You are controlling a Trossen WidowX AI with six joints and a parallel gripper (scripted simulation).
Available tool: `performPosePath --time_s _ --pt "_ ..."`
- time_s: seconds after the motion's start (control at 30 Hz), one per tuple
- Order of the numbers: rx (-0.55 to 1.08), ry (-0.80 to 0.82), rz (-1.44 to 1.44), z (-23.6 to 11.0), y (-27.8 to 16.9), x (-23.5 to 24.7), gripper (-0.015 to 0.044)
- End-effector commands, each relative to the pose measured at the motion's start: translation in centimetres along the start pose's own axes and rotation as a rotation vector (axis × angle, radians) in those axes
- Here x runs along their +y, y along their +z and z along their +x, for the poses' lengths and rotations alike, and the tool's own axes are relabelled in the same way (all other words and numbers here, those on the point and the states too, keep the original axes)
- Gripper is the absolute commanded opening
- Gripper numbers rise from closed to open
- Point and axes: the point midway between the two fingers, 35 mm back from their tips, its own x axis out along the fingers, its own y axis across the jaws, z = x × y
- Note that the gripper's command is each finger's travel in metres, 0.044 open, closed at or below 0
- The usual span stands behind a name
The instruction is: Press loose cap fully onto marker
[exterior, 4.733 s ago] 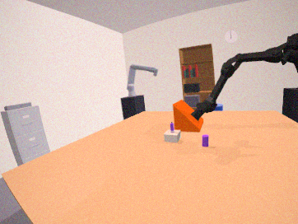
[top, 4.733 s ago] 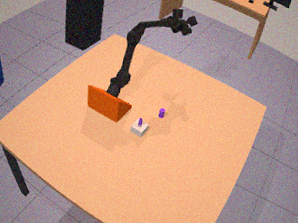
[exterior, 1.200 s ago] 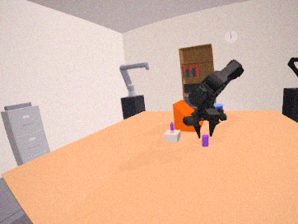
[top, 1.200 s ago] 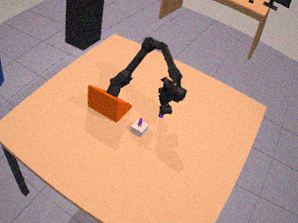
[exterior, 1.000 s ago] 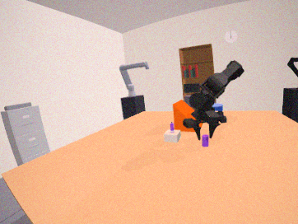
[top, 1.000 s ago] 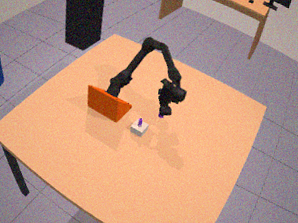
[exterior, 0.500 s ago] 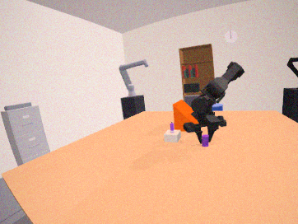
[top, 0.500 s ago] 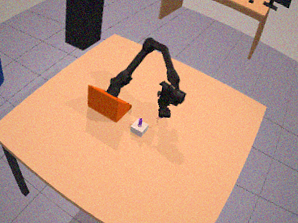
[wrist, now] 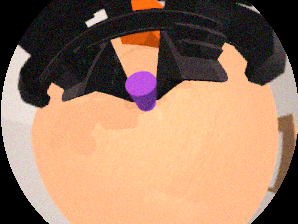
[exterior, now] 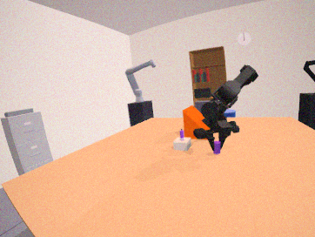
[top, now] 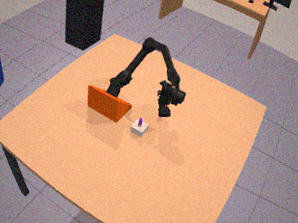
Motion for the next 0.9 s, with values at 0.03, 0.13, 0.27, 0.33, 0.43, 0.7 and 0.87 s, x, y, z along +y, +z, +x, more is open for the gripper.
performPosePath --time_s 0.03,0.13,0.27,0.33,0.43,0.7,0.87 --pt "-0.003 -0.005 -0.004 -1.4 0.2 -0.2 0.0000" --pt "-0.003 -0.006 -0.004 -2.2 0.2 -0.2 0.0000" --pt "-0.002 -0.006 -0.004 -3.3 0.1 -0.2 0.0000" --pt "-0.002 -0.006 -0.004 -3.9 0.1 -0.2 0.0000" --pt "-0.002 -0.005 -0.004 -4.7 0.1 -0.1 0.0000" --pt "-0.003 -0.011 0.000 -5.8 -0.4 -0.9 0.0000" --pt "-0.001 -0.022 0.004 -6.4 -1.3 -2.4 0.0000"
